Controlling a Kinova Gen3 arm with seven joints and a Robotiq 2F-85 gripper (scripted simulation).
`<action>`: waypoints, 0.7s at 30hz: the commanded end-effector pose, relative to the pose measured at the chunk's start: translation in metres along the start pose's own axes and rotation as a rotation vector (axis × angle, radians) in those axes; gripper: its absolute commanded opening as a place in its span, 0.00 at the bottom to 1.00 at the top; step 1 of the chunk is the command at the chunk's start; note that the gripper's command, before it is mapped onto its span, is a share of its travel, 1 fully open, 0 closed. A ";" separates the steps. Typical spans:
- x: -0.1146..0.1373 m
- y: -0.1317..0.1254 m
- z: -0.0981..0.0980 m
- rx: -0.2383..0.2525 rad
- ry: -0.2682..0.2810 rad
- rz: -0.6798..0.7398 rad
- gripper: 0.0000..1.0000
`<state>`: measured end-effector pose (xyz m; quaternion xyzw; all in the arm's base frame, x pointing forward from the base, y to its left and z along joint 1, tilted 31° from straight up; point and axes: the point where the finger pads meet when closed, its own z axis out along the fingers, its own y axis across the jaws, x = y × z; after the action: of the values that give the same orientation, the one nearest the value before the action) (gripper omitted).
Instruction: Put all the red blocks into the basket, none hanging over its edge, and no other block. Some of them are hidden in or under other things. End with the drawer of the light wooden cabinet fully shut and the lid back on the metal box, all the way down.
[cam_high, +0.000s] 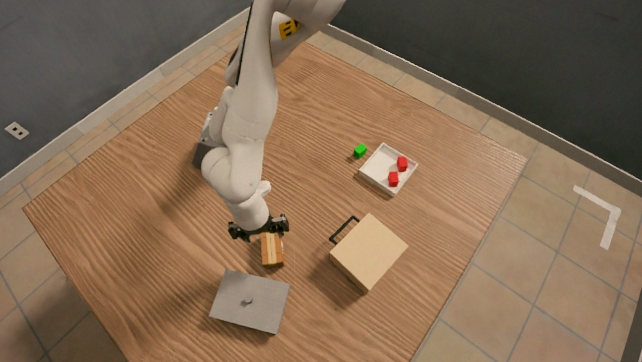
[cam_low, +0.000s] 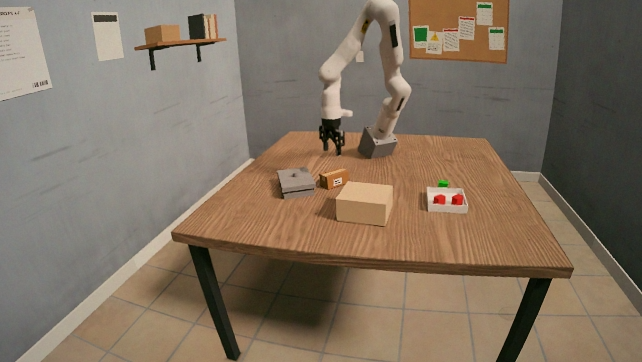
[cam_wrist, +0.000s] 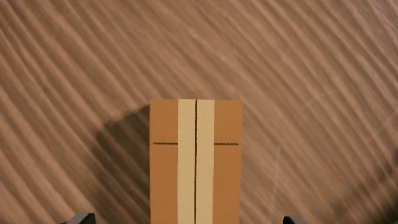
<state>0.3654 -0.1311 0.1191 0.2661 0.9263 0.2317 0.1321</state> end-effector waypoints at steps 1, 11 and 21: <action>0.005 0.000 0.017 -0.001 0.013 -0.001 0.93; 0.007 0.002 0.040 -0.007 0.018 -0.001 0.93; 0.008 0.004 0.054 -0.011 0.021 -0.001 0.93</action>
<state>0.3816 -0.1085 0.0793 0.2637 0.9258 0.2389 0.1276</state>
